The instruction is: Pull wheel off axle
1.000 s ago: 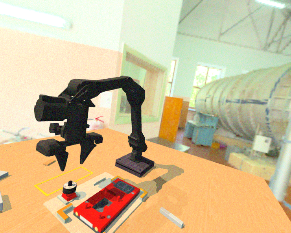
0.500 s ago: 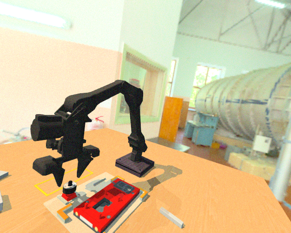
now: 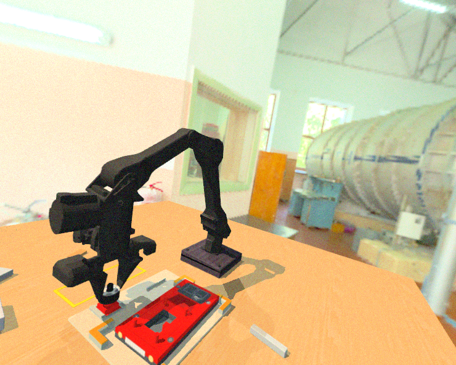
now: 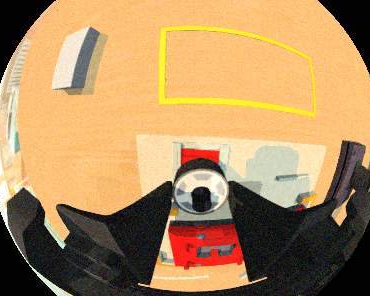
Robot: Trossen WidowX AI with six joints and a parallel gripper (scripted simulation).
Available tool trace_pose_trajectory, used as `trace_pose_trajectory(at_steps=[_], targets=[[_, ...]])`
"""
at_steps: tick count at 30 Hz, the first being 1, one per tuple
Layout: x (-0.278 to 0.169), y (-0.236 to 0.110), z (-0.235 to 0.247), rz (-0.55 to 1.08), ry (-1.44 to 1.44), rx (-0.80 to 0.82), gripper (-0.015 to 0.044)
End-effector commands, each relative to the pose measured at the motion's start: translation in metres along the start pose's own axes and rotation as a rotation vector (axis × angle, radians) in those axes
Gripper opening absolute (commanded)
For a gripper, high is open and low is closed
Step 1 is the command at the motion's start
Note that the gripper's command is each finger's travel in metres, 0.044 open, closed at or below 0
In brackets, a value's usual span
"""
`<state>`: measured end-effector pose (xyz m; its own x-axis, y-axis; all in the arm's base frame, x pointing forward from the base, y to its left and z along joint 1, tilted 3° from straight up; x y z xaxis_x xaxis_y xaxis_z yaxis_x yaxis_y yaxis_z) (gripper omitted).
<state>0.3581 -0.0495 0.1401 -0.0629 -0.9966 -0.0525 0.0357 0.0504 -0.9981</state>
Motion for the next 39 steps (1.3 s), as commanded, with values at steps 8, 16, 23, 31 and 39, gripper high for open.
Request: trace_pose_trajectory(at_steps=[8, 16, 23, 31, 39], targets=[[0.0, -0.001, 0.0, 0.0, 0.0, -0.001, 0.0037], [0.0, -0.003, 0.0, 0.0, 0.0, 0.0, 0.0], [0.0, -0.005, 0.0, 0.001, 0.0, 0.0, 0.0], [0.0, -0.008, 0.0, 0.001, 0.0, 0.0, 0.0], [0.0, -0.011, 0.0, 0.001, 0.0, 0.0, 0.0]])
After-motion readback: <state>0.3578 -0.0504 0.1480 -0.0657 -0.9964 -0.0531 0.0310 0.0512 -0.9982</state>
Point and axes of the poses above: the point midway between the two fingers, 35 mm back from their tips, its own y axis out along the fingers, its own z axis across the jaws, x = y × z, the point moved 9 cm from there along -y, back along the fingers, and after that the axes turned 2 degrees about y, right-handed, at the moved point
